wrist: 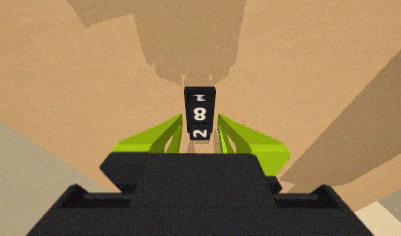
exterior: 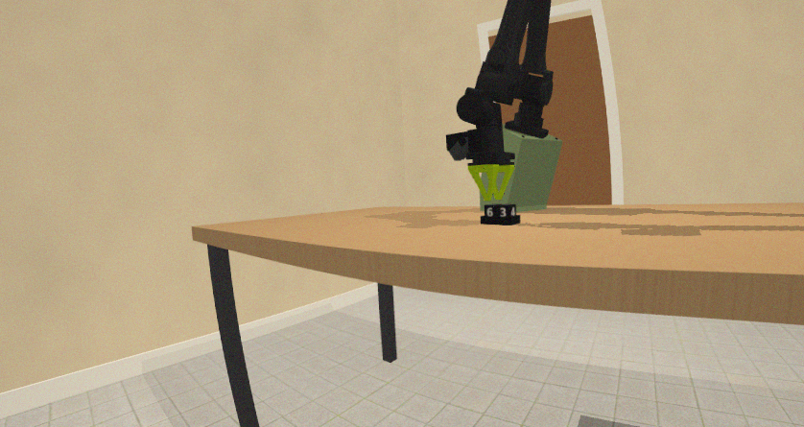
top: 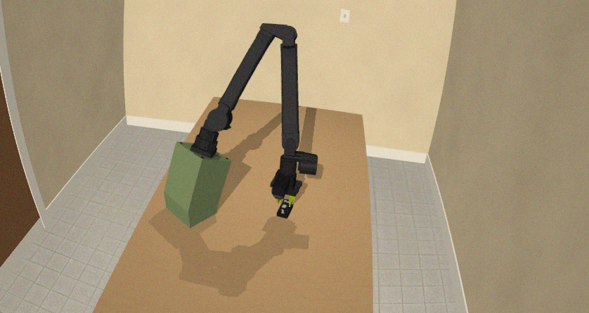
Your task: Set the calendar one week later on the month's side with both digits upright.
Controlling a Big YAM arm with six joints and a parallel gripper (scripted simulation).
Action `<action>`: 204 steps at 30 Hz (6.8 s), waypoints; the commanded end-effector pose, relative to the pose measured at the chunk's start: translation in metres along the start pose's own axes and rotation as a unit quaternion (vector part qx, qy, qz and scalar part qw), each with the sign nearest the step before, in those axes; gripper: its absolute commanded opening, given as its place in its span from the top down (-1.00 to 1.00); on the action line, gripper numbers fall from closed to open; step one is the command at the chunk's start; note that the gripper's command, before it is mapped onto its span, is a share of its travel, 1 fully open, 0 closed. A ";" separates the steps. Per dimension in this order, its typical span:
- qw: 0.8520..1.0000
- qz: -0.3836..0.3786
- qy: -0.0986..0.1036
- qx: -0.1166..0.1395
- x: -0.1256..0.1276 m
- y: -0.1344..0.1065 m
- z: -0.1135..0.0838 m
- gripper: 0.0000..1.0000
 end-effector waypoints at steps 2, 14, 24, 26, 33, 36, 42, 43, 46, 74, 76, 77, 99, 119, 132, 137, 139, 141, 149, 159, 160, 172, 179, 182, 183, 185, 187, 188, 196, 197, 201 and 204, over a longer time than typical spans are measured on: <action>1.000 -0.004 0.004 0.001 0.005 -0.006 0.002 0.13; 1.000 -0.004 0.004 0.001 0.005 -0.006 0.002 0.13; 1.000 -0.004 0.004 0.001 0.005 -0.006 0.002 0.13; 1.000 -0.004 0.004 0.001 0.005 -0.006 0.002 0.13; 1.000 -0.004 0.004 0.001 0.005 -0.006 0.002 0.13; 1.000 -0.004 0.004 0.001 0.005 -0.006 0.002 0.13; 1.000 -0.004 0.004 0.001 0.005 -0.005 0.003 0.13; 1.000 -0.004 0.005 0.001 0.006 -0.006 0.004 0.13; 1.000 -0.004 0.005 0.001 0.006 -0.006 0.005 0.13; 1.000 -0.003 -0.001 -0.001 0.001 -0.004 0.031 0.13; 1.000 -0.003 0.000 0.000 0.001 -0.004 0.031 0.13; 1.000 -0.003 0.000 0.000 0.001 -0.004 0.031 0.13; 1.000 -0.003 0.000 0.000 0.001 -0.004 0.031 0.13; 1.000 -0.003 0.000 0.000 0.001 -0.004 0.031 0.51; 1.000 -0.003 0.000 0.000 0.001 -0.004 0.031 0.51; 1.000 -0.003 0.000 0.000 0.001 -0.004 0.031 0.51; 1.000 -0.003 0.000 0.000 0.001 -0.004 0.031 0.51; 1.000 -0.003 0.000 0.000 0.001 -0.004 0.031 0.51; 1.000 -0.004 0.001 0.000 0.001 -0.005 0.030 0.51; 1.000 -0.006 0.004 0.001 0.003 -0.006 0.024 0.51; 1.000 -0.006 0.006 0.001 0.004 -0.007 0.023 0.51; 1.000 -0.005 0.007 0.000 0.004 -0.002 0.019 0.51; 1.000 0.000 0.007 -0.001 0.003 0.002 0.015 0.51; 1.000 0.000 0.007 -0.001 0.003 0.002 0.015 0.51; 1.000 0.001 0.010 0.000 0.006 0.001 0.014 0.51; 1.000 0.000 0.008 0.000 0.005 0.001 0.014 0.51; 1.000 0.000 0.007 -0.001 0.004 0.001 0.013 0.51; 1.000 0.000 0.007 0.000 0.004 0.001 0.012 0.51; 1.000 0.000 0.009 0.000 0.006 0.001 0.010 0.51; 1.000 -0.001 0.010 0.001 0.006 0.000 0.009 0.51; 1.000 0.001 0.008 0.000 0.005 0.001 0.009 0.51; 1.000 0.000 0.009 0.000 0.005 0.001 0.008 0.51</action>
Point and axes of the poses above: the point where the finger pads meet when closed, its own z axis out along the fingers, its own x axis across the jaws, y = z × x, the point moved 3 cm from there along -z, back along the fingers, and after that the axes turned 5 degrees about z, right-handed, at the moved point
